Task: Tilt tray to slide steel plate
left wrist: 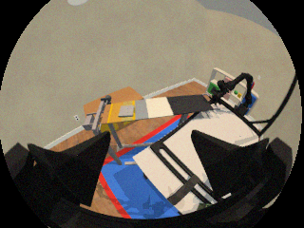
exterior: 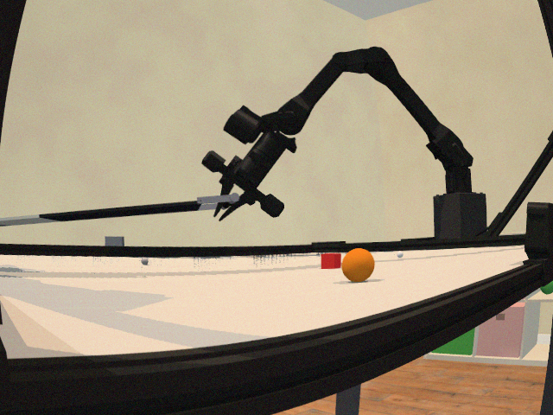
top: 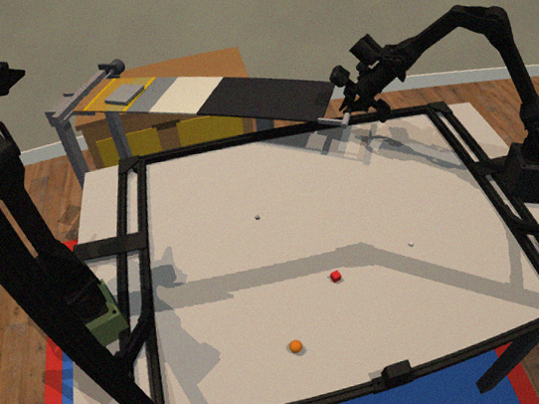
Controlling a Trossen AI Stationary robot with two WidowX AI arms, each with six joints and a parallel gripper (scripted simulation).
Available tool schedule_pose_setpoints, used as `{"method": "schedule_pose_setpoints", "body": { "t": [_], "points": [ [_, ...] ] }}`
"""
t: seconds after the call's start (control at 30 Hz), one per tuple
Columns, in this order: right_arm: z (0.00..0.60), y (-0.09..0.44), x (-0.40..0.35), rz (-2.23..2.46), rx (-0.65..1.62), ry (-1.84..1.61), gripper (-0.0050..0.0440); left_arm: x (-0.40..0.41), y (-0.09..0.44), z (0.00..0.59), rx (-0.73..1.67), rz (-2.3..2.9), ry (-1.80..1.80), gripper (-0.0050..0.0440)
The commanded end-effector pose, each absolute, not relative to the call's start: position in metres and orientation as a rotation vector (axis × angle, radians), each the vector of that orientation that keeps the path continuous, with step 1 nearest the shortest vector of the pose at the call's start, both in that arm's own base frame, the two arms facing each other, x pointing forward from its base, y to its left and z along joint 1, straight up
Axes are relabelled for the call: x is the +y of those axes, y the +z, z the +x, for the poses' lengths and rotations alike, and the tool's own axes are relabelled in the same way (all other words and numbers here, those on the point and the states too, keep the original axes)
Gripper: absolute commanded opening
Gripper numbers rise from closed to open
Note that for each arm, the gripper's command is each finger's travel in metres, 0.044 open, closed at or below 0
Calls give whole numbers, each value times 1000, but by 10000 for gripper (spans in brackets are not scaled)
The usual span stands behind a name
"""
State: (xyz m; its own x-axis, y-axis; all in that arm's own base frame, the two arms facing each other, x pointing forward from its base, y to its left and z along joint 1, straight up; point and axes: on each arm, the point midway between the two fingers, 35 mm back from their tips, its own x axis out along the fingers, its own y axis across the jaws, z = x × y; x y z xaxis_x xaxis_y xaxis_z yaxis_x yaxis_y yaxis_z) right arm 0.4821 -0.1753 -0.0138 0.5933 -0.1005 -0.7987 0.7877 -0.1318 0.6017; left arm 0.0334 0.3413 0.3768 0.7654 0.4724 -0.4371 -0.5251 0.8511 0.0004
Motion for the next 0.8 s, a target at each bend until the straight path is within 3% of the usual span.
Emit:
{"method": "schedule_pose_setpoints", "body": {
  "t": [0.0,0.77],
  "points": [
    [478,-11,-176,1518,615,-860,0,341,377,34,440,-124,541,440],
    [479,0,-176,1520,609,-854,0,341,377,34,440,-124,541,440]
  ]
}}
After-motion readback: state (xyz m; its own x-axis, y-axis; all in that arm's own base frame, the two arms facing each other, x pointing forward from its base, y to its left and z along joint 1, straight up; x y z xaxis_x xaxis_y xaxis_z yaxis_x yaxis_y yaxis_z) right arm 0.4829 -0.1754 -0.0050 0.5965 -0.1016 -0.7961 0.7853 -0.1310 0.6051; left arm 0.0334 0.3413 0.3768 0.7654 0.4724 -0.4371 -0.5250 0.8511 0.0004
